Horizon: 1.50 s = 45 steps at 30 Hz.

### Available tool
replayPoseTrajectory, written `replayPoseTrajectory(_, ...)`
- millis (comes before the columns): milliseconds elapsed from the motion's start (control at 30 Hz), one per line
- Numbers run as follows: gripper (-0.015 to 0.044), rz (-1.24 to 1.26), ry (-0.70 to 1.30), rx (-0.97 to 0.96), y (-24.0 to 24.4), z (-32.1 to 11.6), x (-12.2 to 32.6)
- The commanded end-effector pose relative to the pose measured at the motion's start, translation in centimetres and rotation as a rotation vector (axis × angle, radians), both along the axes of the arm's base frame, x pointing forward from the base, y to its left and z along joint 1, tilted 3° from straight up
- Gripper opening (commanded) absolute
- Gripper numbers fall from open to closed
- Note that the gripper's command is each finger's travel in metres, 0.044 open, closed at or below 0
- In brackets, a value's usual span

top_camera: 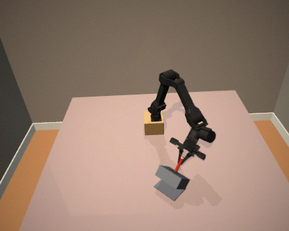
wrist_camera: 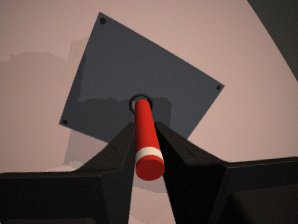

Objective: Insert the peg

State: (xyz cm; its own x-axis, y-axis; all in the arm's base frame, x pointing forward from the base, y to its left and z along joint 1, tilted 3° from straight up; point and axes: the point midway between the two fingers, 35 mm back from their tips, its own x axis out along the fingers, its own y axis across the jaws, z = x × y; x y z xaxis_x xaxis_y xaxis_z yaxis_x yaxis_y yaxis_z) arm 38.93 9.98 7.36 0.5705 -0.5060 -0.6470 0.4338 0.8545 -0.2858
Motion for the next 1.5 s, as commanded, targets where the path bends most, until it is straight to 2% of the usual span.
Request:
replayPoseTrajectory(0,0.0,0.005,0.005,-0.002,-0.1,-0.3,0.1)
replayPoseTrajectory(1467,0.0,0.005,0.004,-0.003,-1.4,-2.1,1.7)
